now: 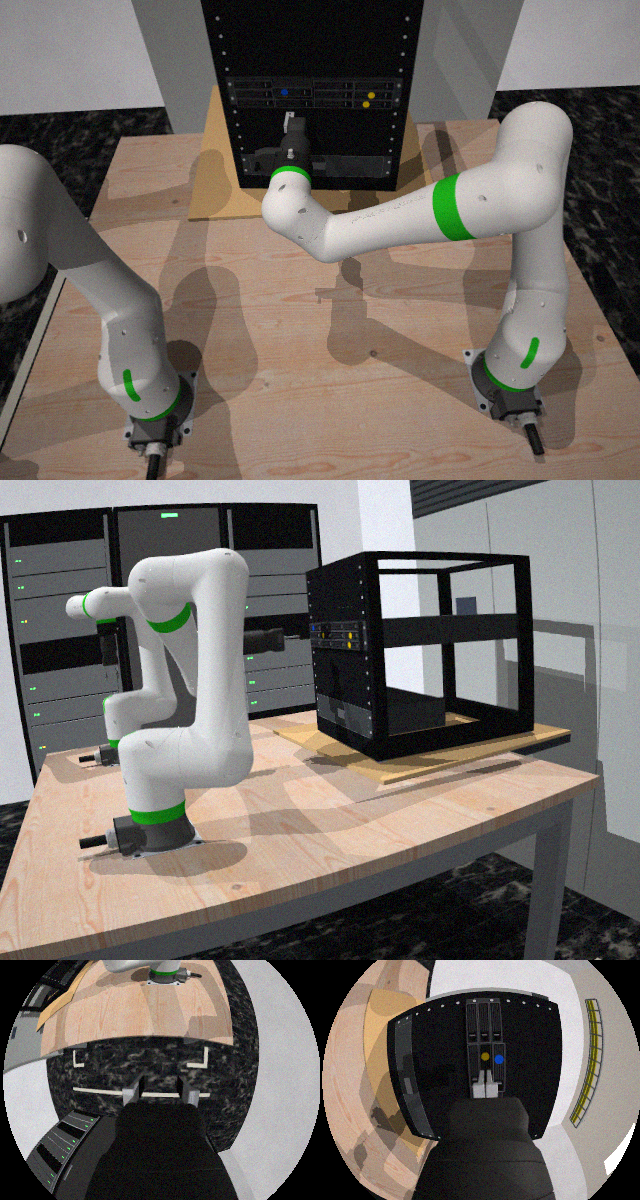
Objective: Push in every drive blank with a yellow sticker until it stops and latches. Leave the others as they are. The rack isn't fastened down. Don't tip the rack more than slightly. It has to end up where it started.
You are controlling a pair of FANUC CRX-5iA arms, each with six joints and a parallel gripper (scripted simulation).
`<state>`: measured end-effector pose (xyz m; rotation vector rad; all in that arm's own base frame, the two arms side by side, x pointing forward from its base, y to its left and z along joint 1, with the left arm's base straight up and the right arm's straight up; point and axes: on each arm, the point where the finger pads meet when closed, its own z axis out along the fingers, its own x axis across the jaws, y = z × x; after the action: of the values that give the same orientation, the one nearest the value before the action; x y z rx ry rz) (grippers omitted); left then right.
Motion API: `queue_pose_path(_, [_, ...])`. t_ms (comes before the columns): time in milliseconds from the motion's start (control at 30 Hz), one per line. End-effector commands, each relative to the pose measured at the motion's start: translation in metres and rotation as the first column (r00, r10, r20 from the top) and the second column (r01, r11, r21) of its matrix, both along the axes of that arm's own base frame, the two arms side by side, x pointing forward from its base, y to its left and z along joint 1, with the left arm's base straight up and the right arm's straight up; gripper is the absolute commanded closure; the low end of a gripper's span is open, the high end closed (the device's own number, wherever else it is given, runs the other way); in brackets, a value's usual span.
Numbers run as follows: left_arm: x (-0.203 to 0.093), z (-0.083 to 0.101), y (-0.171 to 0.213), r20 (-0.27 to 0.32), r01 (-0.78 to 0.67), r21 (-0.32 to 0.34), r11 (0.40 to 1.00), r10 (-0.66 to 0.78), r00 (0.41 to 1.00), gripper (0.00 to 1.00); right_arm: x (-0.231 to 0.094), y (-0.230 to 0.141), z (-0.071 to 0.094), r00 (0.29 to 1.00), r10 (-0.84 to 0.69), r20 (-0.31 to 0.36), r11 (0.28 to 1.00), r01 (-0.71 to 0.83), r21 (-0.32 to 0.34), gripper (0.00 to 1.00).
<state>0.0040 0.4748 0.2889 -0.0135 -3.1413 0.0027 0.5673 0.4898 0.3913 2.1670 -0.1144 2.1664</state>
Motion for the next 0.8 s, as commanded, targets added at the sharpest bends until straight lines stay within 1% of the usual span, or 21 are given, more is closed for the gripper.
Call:
queue_pose_path(0, [0.0001,0.0008,0.0002,0.000,0.000,0.002,1.000,0.000,1.000,0.00,-0.0018,0.0000,0.0013,1.000,0.000,0.001,1.000,0.000,0.002,1.00])
queue_pose_path(400, [0.0001,0.0008,0.0002,0.000,0.000,0.002,1.000,0.000,1.000,0.00,-0.0018,0.0000,0.0013,1.000,0.000,0.001,1.000,0.000,0.002,1.00])
queue_pose_path(433, [0.0001,0.0008,0.0002,0.000,0.000,0.002,1.000,0.000,1.000,0.00,-0.0018,0.0000,0.0013,1.000,0.000,0.001,1.000,0.000,0.002,0.00])
queue_pose_path(767, [0.0001,0.0008,0.0002,0.000,0.000,0.002,1.000,0.000,1.000,0.00,-0.0018,0.0000,0.0013,1.000,0.000,0.001,1.000,0.000,0.002,0.00])
